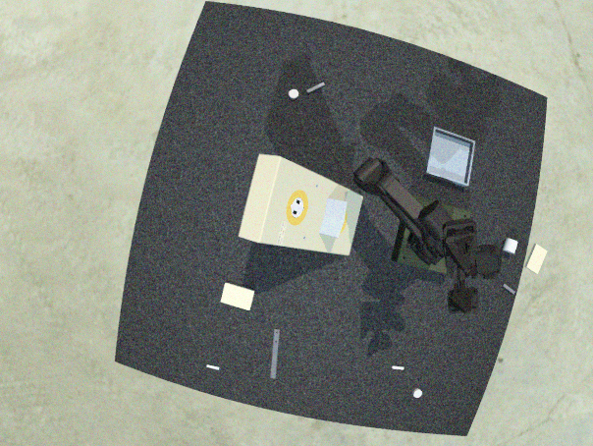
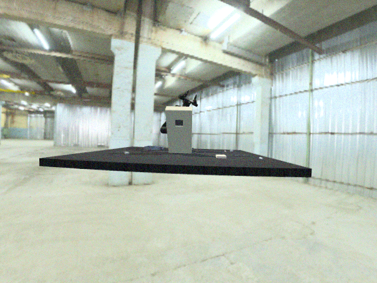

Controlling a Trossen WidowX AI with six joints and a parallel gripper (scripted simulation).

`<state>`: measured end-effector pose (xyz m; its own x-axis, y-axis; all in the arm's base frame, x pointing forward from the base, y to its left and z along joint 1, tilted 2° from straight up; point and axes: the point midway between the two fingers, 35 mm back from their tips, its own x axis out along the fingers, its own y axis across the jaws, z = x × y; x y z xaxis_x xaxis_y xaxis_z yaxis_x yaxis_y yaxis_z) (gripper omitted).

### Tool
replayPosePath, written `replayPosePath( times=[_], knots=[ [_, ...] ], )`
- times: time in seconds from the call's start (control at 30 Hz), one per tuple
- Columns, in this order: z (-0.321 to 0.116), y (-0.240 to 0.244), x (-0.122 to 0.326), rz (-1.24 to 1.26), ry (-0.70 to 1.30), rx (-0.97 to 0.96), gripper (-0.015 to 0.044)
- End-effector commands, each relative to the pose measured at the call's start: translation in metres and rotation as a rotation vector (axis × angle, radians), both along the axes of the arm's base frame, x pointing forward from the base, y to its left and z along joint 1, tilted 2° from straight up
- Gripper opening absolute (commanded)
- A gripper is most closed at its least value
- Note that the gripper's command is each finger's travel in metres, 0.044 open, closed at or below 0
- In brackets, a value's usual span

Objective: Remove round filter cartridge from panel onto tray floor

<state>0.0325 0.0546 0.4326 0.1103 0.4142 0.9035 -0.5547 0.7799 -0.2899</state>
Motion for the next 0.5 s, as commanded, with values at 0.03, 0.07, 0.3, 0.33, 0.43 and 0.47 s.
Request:
replayPosePath(
  times=[0.03, 0.07, 0.3, 0.33, 0.43, 0.47],
  knots=[
    [0.002, 0.001, -0.004, -0.007, -0.014, -0.005, 0.0348],
    [0.004, 0.003, -0.009, -0.016, -0.032, -0.012, 0.0321],
    [0.011, 0.038, -0.039, -0.084, -0.139, -0.140, 0.0138],
    [0.011, 0.044, -0.040, -0.095, -0.148, -0.165, 0.0111],
    [0.008, 0.066, -0.041, -0.130, -0.160, -0.249, 0.0091],
    [0.007, 0.073, -0.040, -0.142, -0.159, -0.280, 0.0091]
  ],
)
